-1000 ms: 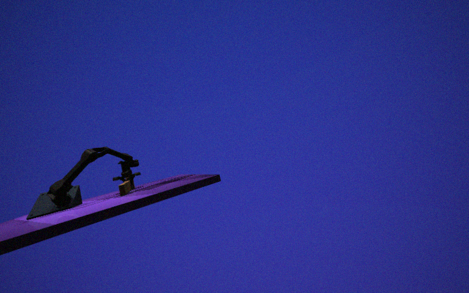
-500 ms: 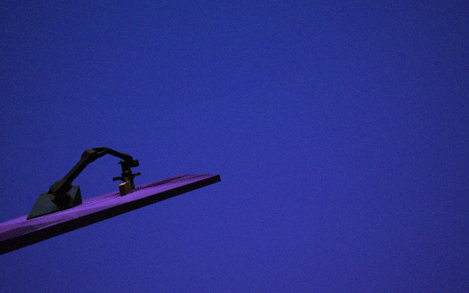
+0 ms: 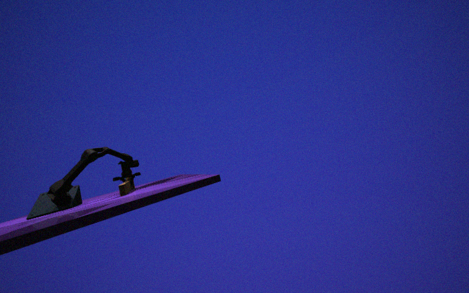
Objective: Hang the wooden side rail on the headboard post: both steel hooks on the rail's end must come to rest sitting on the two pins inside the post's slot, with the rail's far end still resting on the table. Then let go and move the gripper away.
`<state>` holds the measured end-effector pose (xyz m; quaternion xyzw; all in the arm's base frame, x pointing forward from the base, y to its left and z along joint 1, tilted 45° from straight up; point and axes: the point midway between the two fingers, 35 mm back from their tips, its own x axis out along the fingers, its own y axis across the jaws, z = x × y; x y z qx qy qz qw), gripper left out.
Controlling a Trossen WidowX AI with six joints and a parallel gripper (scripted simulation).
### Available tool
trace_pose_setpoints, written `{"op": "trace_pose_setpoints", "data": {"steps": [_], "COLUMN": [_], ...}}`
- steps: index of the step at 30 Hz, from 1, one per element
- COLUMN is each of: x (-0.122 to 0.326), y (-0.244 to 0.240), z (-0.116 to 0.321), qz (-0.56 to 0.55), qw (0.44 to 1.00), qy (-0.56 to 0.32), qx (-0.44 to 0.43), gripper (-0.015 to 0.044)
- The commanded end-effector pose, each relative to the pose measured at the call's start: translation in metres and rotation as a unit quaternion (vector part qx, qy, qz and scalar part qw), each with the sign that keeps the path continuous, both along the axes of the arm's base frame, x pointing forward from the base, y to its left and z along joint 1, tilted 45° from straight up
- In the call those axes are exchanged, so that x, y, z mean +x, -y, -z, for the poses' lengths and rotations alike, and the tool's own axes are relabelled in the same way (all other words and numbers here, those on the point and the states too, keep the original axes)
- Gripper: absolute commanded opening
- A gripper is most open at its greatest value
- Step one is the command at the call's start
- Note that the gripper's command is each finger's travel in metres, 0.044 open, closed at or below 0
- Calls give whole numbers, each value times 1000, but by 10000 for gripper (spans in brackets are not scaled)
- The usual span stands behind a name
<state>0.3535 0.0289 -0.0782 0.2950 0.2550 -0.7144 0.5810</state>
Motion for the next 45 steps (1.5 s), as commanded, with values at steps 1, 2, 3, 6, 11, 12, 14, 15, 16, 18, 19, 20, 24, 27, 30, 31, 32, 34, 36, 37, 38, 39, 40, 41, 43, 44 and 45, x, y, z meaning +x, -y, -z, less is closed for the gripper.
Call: {"op": "trace_pose_setpoints", "data": {"steps": [1, 2, 3, 6, 11, 12, 14, 15, 16, 18, 19, 20, 24, 27, 30, 31, 32, 34, 36, 37, 38, 39, 40, 41, 43, 44, 45], "x": [0, 0, 0, 0, 0, 0, 0, 0, 0, -1, -1, -1, -1, -1, -1, -1, -1, -1, -1, -1, -1, -1, -1, -1, -1, -1, -1], "y": [0, 0, 0, 0, 1, 1, 1, 1, 1, 2, 2, 2, 2, 3, 3, 3, 3, 3, 4, 4, 4, 4, 4, 4, 4, 5, 5], "z": [1, 2, 2, 2, 3, 3, 3, 3, 3, 4, 4, 4, 4, 5, 5, 5, 5, 5, 6, 6, 6, 6, 6, 6, 7, 7, 7], "qz": [0, 0, 0, 0, 0, 0, 0, 0, 0, 0, 0, 0, 0, 0, 0, 0, 0, 0, 0, 0, 0, 0, 0, 0, 0, 0, 0], "qw": [1000, 1000, 1000, 1000, 1000, 1000, 1000, 1000, 1000, 1000, 1000, 1000, 1000, 1000, 1000, 1000, 1000, 1000, 1000, 1000, 1000, 1000, 1000, 1000, 1000, 1000, 1000], "qy": [0, 0, 0, 0, 0, 0, 0, 0, 0, 0, 0, 0, 0, 0, 0, 0, 0, 0, 0, 0, 0, 0, 0, 0, 0, 0, 0], "qx": [3, 3, 3, 3, 3, 2, 2, 2, 2, 2, 2, 2, 2, 2, 2, 2, 2, 2, 2, 2, 2, 2, 2, 2, 2, 2, 2], "gripper": [0, 0, 0, 0, 0, 0, 0, 0, 0, 0, 0, 0, 0, 0, 0, 0, 0, 0, 0, 0, 0, 0, 0, 0, 0, 0, 0]}}
